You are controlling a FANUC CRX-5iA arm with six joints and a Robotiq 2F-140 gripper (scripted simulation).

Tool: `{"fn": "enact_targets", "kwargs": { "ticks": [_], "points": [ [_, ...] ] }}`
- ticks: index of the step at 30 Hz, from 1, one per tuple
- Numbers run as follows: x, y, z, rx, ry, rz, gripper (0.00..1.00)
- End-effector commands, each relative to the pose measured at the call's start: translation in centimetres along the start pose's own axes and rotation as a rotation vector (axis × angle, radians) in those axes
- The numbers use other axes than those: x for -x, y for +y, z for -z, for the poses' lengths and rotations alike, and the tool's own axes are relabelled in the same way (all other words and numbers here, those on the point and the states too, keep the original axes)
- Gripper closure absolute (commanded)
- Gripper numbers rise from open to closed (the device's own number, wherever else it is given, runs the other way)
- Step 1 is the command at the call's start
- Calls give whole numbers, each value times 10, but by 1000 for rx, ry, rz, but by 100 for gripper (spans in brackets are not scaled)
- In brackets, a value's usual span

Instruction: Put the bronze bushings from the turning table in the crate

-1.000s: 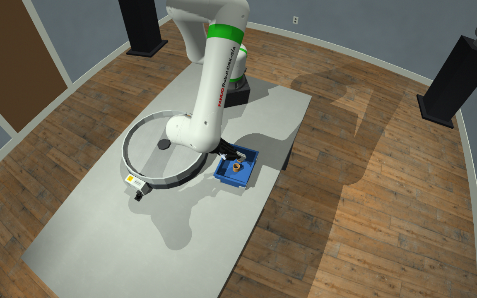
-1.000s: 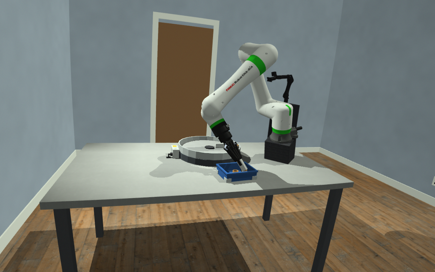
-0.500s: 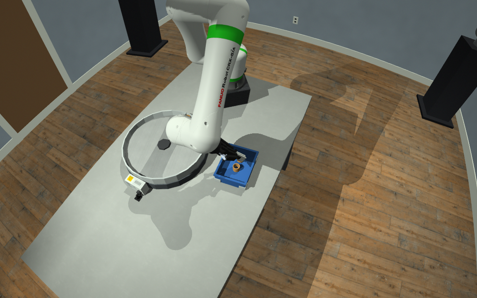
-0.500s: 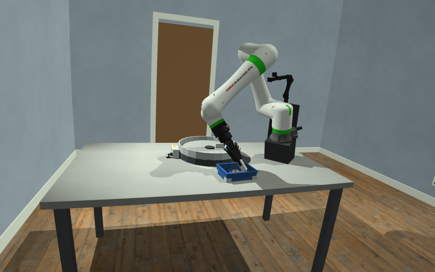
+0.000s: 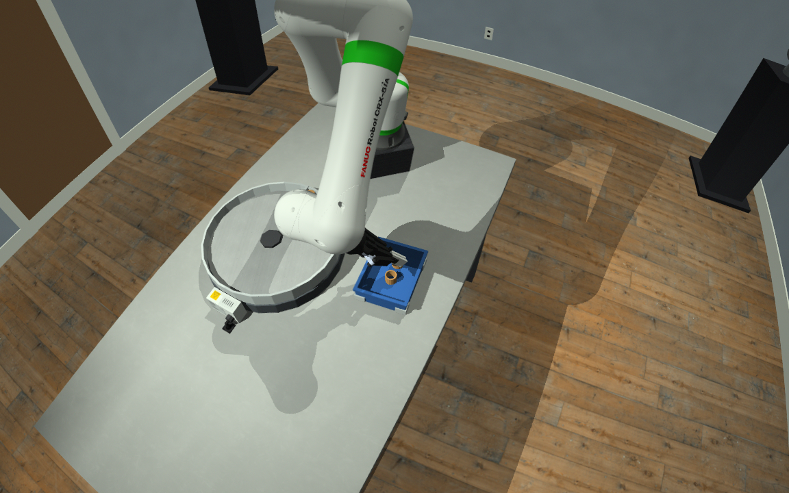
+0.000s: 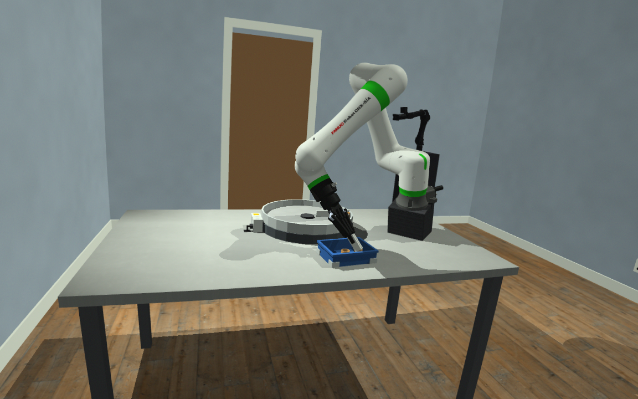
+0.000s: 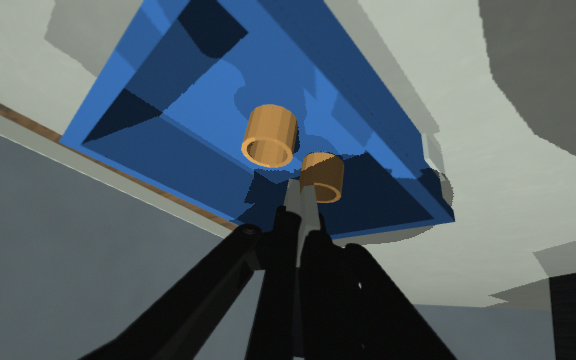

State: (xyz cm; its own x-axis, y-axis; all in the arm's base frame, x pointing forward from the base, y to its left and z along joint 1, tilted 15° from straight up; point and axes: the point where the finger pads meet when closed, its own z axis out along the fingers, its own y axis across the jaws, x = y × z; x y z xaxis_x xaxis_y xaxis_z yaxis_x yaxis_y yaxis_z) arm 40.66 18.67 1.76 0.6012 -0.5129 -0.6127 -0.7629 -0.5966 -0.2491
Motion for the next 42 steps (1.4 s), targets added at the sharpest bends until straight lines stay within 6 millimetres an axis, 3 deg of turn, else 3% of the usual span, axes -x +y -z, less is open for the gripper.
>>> {"fn": "enact_targets", "kwargs": {
  "ticks": [1,15,16,42],
  "points": [
    [0,0,0,0,0,0,100],
    [0,0,0,0,0,0,100],
    [0,0,0,0,0,0,93],
    [0,0,0,0,0,0,93]
  ]
}}
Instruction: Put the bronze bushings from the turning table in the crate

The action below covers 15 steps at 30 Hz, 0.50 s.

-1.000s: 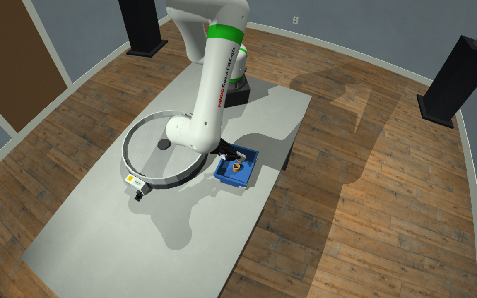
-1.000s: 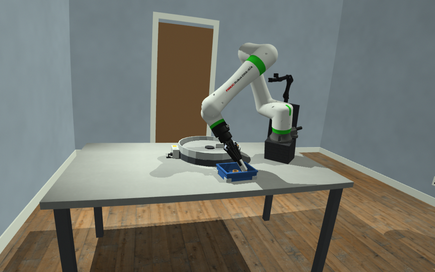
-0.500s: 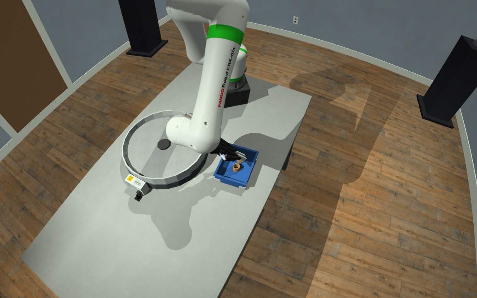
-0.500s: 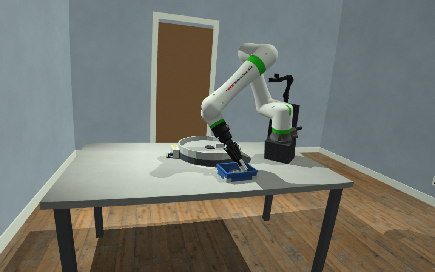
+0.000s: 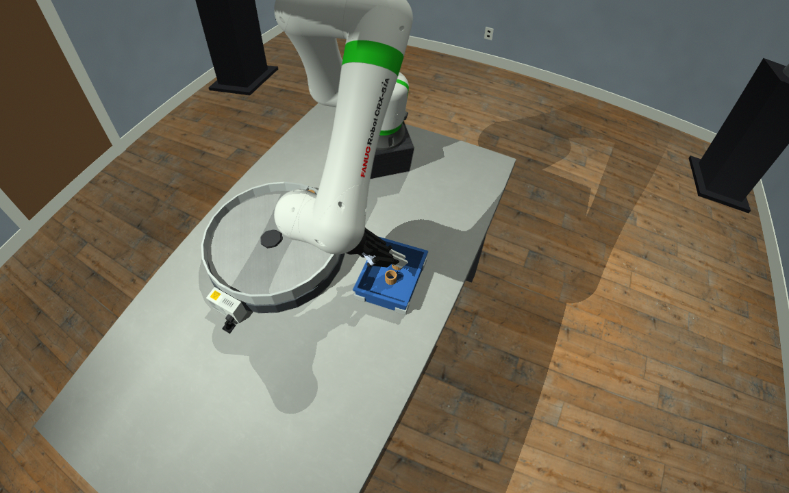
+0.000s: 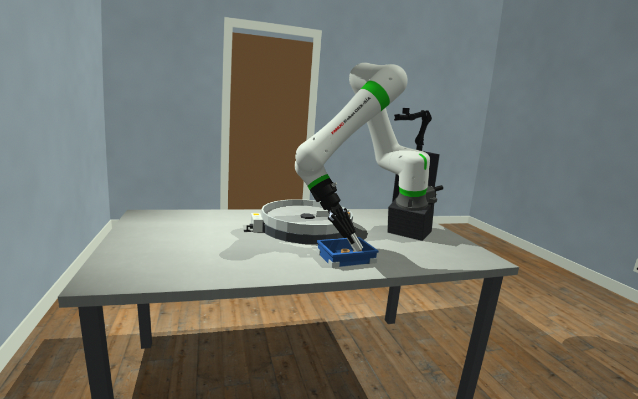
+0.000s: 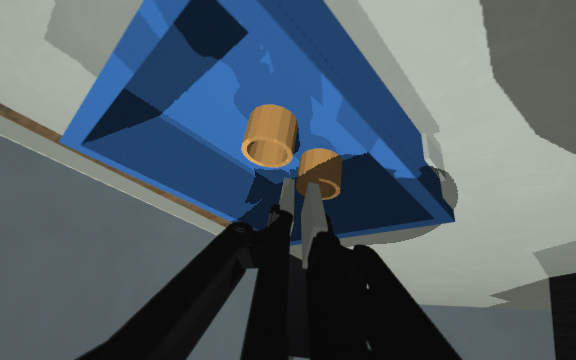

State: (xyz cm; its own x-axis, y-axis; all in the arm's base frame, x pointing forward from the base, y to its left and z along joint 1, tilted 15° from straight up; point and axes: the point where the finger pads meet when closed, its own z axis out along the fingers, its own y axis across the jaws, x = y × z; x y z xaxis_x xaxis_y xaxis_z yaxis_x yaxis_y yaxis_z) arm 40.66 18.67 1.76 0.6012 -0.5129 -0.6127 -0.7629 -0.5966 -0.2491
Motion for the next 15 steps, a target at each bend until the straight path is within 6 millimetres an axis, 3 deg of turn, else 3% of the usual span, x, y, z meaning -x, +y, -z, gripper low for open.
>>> {"fn": "enact_targets", "kwargs": {
  "ticks": [1,15],
  "points": [
    [0,0,0,0,0,0,93],
    [2,0,3,0,0,0,93]
  ]
}}
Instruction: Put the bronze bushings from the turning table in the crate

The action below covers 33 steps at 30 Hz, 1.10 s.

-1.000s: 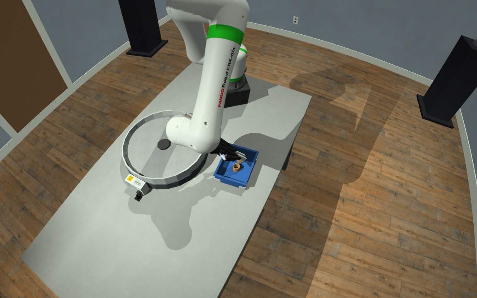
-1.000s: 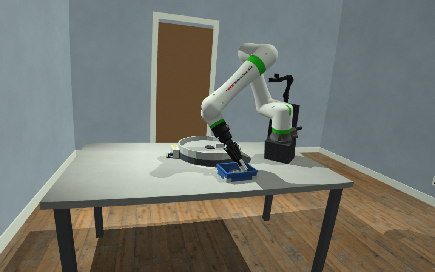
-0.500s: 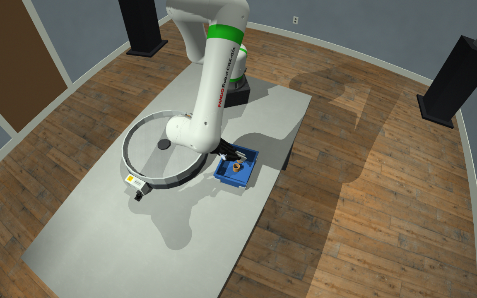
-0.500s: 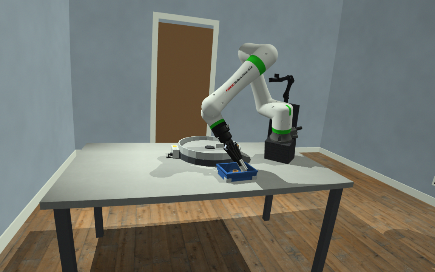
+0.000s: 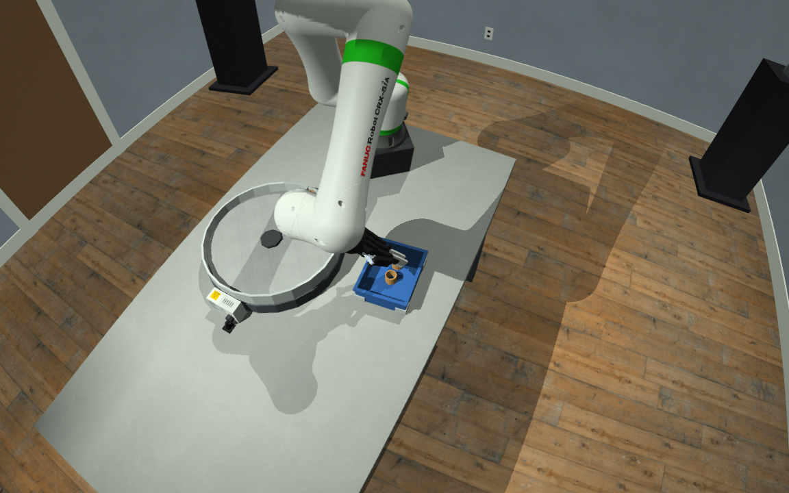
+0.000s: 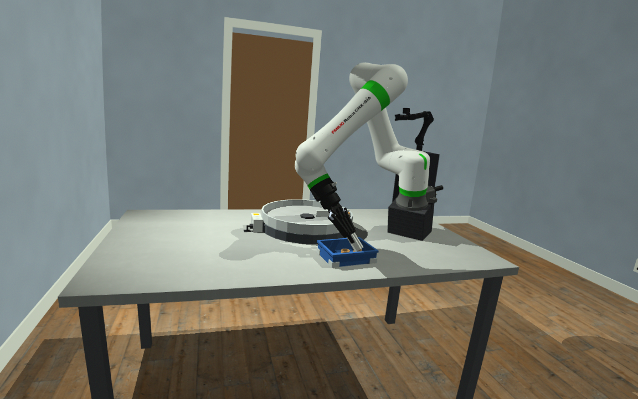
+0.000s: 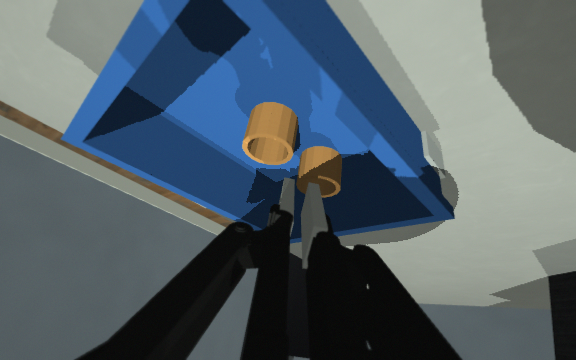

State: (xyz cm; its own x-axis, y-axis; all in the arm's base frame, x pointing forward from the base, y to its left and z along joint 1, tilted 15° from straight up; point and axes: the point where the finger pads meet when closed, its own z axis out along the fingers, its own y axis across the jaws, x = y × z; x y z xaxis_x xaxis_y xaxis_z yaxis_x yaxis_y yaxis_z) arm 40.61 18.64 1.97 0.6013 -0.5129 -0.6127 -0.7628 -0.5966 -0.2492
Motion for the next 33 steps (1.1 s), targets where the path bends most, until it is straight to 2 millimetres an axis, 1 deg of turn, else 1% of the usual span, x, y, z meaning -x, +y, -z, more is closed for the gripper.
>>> {"fn": "enact_targets", "kwargs": {
  "ticks": [1,5,10,12,18,22,26,33],
  "points": [
    [2,0,3,0,0,0,93],
    [10,0,12,0,0,0,93],
    [24,0,29,0,0,0,93],
    [24,0,29,0,0,0,93],
    [42,0,50,0,0,0,93],
    [51,1,60,0,0,0,93],
    [54,1,65,0,0,0,93],
    [55,1,65,0,0,0,93]
  ]
}}
